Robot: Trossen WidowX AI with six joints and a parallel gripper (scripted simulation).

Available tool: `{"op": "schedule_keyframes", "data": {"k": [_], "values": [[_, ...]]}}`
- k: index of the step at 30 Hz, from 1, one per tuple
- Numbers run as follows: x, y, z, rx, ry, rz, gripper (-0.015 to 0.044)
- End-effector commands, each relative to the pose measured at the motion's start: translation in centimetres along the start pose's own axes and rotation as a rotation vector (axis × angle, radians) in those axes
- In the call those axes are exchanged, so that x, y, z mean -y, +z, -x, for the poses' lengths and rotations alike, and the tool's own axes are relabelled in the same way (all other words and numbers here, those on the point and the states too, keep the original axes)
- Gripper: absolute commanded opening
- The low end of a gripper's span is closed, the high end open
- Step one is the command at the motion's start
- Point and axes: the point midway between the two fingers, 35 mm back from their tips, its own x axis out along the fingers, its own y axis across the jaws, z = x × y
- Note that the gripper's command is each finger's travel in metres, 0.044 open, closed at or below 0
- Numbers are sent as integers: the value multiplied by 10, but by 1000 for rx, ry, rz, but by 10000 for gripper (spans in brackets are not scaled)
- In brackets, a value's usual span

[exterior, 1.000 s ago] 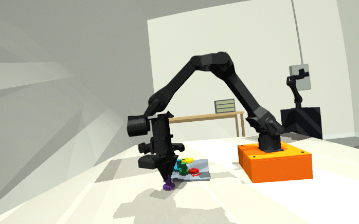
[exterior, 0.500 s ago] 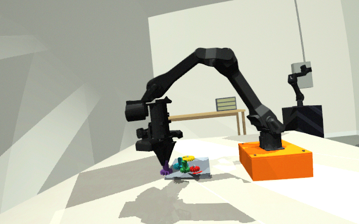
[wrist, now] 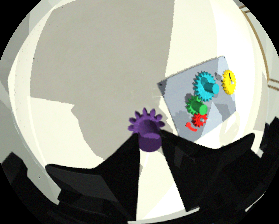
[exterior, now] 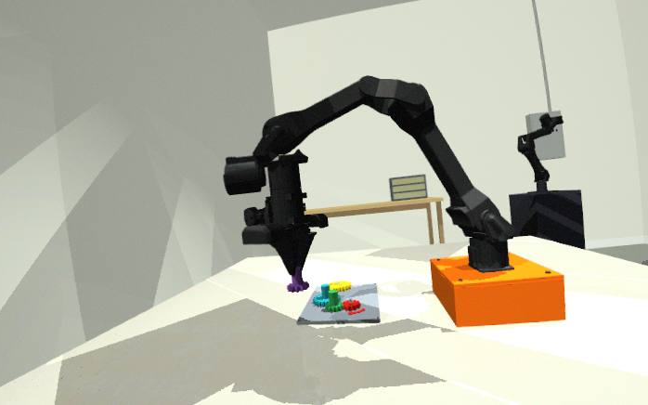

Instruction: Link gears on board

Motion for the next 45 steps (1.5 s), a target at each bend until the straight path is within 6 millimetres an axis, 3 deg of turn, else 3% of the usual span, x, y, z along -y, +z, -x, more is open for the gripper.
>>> {"op": "schedule_keyframes", "data": {"k": [1, 16, 45], "values": [[0, 1, 13, 7, 4, 4, 0], [5, -5, 51, 6, 4, 4, 0], [73, 32, 16, 10, -3, 4, 0]]}}
